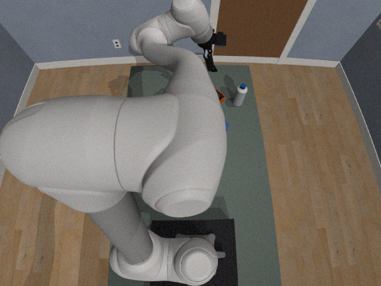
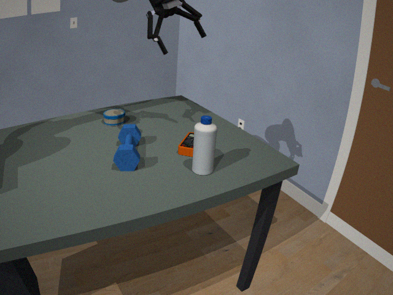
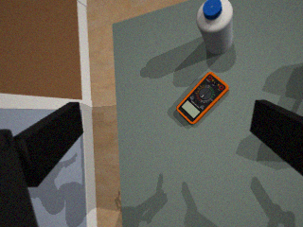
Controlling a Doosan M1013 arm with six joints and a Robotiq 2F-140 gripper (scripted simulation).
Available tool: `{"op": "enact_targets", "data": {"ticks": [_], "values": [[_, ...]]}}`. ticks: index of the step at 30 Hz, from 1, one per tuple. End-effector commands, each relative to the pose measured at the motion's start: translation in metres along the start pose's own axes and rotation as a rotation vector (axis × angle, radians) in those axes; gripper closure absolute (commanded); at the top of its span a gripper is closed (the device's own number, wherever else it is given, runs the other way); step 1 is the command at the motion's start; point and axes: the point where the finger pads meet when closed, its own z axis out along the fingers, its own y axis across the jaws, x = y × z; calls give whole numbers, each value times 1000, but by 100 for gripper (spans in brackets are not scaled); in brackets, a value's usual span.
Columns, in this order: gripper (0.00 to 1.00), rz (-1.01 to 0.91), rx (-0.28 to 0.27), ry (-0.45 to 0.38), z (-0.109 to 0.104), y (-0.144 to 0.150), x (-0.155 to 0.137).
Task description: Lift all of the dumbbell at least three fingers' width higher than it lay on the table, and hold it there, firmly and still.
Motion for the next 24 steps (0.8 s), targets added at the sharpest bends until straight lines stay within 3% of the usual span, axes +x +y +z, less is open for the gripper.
{"op": "enact_targets", "data": {"ticks": [1, 18, 20, 24], "values": [[0, 1, 2, 0, -1, -1, 0], [0, 3, -4, -3, 1, 2, 0], [0, 30, -64, -36, 26, 36, -2], [0, 70, -143, -79, 55, 81, -6]]}}
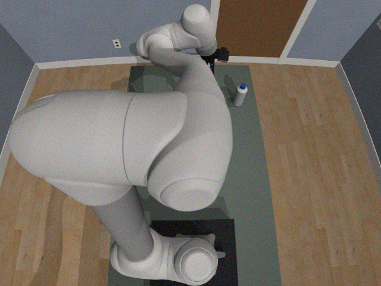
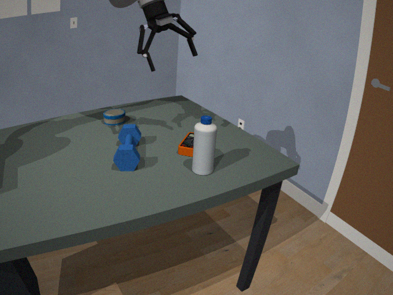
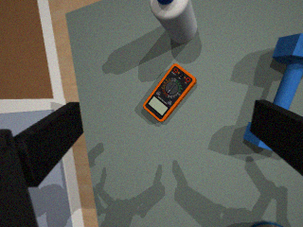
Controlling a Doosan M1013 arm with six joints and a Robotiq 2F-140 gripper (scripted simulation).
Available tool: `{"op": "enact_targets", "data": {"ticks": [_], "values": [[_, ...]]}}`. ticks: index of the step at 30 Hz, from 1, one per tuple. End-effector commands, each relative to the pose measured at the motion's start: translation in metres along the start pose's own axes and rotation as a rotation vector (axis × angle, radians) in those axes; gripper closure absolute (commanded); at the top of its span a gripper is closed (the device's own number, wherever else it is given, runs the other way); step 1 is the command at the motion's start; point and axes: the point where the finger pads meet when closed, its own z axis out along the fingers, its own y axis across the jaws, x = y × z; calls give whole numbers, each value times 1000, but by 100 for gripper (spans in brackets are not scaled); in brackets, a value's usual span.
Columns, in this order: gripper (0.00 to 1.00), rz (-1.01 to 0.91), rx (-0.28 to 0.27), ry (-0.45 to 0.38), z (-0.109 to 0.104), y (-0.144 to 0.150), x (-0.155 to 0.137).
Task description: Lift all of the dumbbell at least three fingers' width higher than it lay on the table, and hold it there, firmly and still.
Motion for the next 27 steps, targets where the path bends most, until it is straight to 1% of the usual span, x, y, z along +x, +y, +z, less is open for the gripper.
{"op": "enact_targets", "data": {"ticks": [1, 8, 10, 11, 13, 15, 16, 20, 21, 22, 23, 25, 27], "values": [[0, 31, -58, -36, 25, 32, 0], [0, 123, -206, -121, 77, 117, -3], [0, 123, -206, -121, 77, 117, -3], [0, 163, -263, -154, 93, 151, -6], [0, 178, -282, -166, 98, 162, -7], [0, 216, -330, -195, 110, 191, -10], [0, 228, -344, -203, 113, 200, -11], [0, 230, -346, -204, 114, 201, -11], [0, 230, -346, -204, 121, 203, -13], [0, 229, -346, -204, 134, 208, -16], [0, 229, -347, -204, 152, 215, -21], [0, 229, -347, -204, 175, 223, -27], [0, 229, -347, -204, 175, 223, -27]]}}
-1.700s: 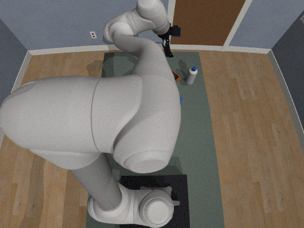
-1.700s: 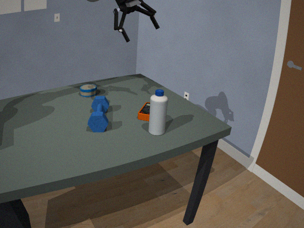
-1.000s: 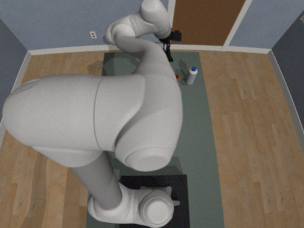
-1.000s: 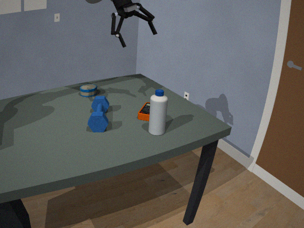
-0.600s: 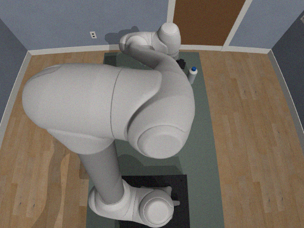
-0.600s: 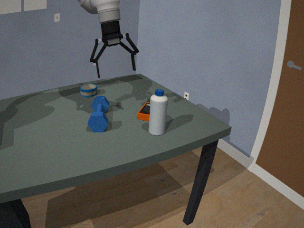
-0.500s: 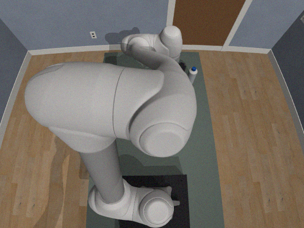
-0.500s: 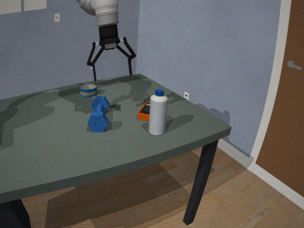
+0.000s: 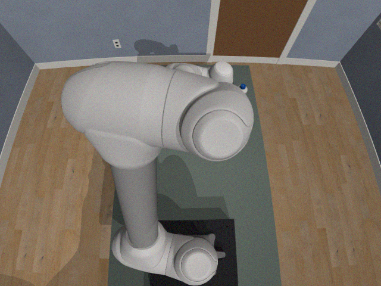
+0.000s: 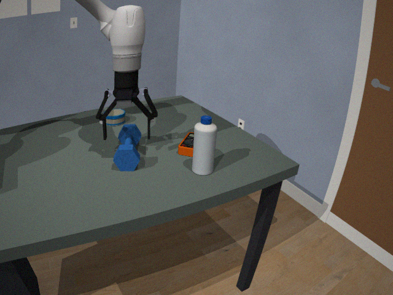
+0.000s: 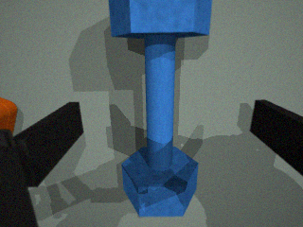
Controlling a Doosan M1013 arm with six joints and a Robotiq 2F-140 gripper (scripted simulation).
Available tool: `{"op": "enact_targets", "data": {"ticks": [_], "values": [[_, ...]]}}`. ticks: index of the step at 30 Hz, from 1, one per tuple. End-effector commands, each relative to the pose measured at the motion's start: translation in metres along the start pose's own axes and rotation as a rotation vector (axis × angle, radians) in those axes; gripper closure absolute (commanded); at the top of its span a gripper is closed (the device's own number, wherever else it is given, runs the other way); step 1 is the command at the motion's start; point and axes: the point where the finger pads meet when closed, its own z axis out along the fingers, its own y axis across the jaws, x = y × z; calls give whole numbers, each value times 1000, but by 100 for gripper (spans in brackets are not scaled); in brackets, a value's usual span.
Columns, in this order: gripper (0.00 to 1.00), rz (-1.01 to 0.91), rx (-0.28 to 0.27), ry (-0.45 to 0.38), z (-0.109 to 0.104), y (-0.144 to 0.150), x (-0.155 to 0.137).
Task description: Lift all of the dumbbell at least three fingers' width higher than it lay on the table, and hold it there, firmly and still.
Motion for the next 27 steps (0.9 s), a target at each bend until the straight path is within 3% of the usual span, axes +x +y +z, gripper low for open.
{"op": "enact_targets", "data": {"ticks": [1, 4, 27], "values": [[0, 0, 5, -2, 21, -3, -1], [0, 0, 5, -2, 36, -3, -1], [0, 1, 7, -2, 36, -5, -1]]}}
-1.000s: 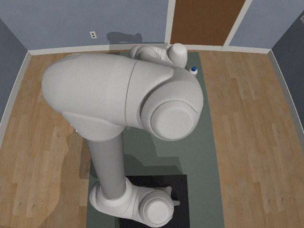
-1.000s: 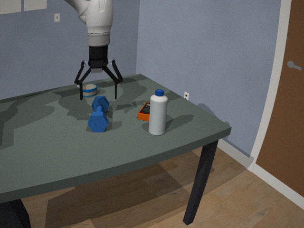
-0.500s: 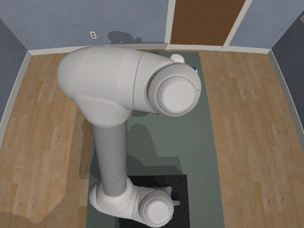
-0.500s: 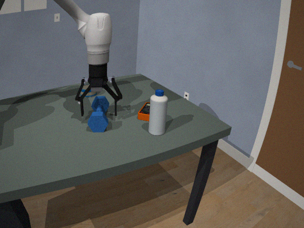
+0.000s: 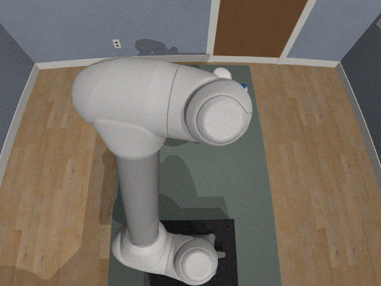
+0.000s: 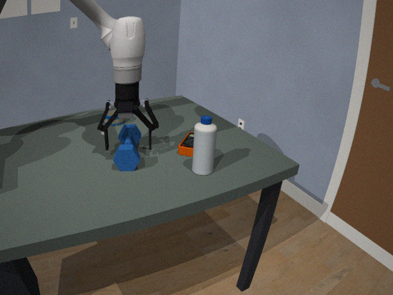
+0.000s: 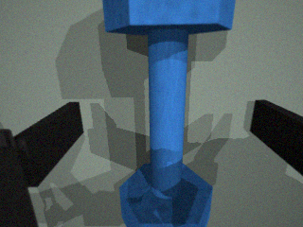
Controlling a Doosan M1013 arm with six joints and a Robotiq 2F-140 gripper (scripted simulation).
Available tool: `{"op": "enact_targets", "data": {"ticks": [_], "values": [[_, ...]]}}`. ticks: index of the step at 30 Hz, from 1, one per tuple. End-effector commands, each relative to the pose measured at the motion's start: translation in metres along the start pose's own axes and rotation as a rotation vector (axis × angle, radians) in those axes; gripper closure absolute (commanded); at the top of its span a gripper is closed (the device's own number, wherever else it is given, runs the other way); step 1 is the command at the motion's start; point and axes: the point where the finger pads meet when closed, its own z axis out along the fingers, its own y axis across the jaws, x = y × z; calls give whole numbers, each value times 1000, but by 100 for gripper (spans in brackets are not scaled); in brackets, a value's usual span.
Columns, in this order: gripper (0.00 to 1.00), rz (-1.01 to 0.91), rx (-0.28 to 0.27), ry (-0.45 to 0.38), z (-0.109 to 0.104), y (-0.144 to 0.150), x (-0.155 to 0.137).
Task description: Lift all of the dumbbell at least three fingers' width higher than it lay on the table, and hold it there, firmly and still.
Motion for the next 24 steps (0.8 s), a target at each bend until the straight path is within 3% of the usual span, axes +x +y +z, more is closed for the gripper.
{"op": "enact_targets", "data": {"ticks": [1, 12, 13, 24], "values": [[0, 0, 2, -1, -1, -1, 0], [0, 0, 2, -1, -1, -1, 0], [90, 0, 2, -1, -1, -1, 0], [90, 0, 2, -1, -1, -1, 0]]}}
